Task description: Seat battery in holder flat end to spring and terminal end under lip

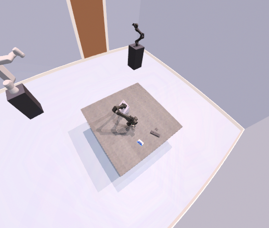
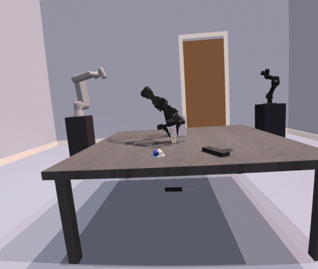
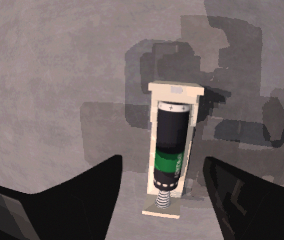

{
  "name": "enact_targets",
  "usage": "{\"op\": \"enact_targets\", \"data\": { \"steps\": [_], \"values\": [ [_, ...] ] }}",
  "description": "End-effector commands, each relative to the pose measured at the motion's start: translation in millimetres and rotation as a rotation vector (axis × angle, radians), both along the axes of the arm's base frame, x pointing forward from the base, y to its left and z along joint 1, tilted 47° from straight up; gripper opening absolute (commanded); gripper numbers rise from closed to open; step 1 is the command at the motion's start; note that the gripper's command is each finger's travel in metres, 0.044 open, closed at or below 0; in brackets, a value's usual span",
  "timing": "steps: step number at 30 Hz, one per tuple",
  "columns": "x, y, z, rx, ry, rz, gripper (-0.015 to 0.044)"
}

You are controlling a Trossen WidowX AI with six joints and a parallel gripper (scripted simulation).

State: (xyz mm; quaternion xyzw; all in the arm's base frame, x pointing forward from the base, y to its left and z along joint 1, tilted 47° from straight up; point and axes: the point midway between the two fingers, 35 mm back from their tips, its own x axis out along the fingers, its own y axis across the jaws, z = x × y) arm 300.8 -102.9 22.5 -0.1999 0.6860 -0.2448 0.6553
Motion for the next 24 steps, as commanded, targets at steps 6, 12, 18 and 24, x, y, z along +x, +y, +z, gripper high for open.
{"op": "enact_targets", "data": {
  "steps": [6,12,18,24],
  "values": [
    [6,43,39,0.004,-0.017,0.005,0.044],
    [7,44,39,0.004,-0.017,0.005,0.044],
    [7,44,39,0.004,-0.017,0.005,0.044],
    [7,44,39,0.004,-0.017,0.005,0.044]
  ]
}}
